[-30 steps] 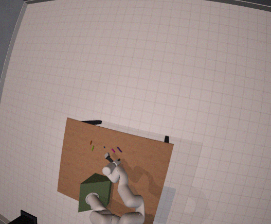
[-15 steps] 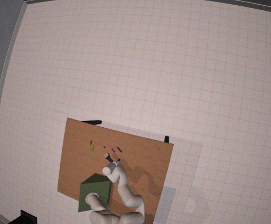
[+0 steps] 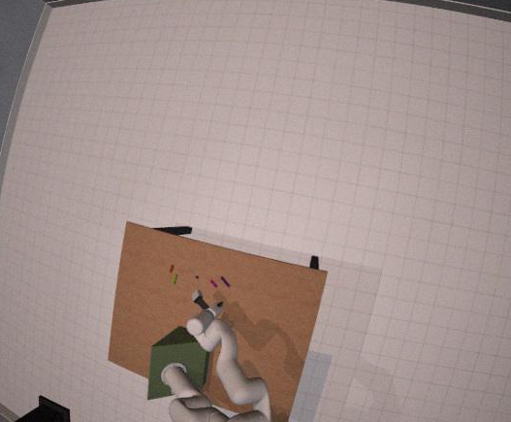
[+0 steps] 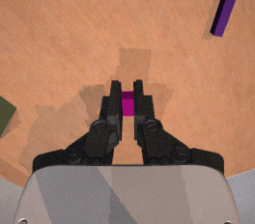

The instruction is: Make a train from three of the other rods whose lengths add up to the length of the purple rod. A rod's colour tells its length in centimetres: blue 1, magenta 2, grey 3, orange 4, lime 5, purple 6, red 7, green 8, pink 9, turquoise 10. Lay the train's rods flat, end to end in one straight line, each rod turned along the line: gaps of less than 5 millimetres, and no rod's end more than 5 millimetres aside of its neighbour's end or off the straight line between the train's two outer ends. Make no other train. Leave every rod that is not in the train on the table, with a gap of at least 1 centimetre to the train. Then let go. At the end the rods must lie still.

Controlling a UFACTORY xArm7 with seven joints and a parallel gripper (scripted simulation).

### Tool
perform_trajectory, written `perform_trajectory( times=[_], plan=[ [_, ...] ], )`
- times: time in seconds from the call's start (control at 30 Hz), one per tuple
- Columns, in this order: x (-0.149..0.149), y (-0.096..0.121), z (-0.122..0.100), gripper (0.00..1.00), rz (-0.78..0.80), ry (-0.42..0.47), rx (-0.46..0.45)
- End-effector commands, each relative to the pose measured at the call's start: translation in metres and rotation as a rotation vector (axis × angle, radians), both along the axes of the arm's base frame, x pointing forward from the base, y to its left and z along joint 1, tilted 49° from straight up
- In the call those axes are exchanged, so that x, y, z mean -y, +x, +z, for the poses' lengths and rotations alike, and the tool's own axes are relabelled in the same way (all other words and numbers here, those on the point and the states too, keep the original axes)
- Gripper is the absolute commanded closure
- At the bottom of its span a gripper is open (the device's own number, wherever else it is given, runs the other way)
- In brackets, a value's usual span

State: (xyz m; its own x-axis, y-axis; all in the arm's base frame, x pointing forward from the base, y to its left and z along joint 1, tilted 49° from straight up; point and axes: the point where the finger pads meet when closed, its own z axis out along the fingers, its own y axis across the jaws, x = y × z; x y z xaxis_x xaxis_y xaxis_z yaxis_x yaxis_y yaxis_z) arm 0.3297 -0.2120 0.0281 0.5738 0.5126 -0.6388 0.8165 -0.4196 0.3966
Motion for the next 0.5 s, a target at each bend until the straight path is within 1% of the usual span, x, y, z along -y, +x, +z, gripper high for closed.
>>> perform_trajectory(
  times=[0.0,0.07,0.2,0.47],
  plan=[
    [-0.0243,0.0024,0.0230,0.96,-0.001,0.000,0.000],
    [-0.0292,0.0029,0.0273,0.96,-0.001,0.000,0.000],
    [-0.0314,0.0031,0.0293,0.96,-0.001,0.000,0.000],
    [-0.0318,0.0031,0.0296,0.96,-0.001,0.000,0.000]
  ],
)
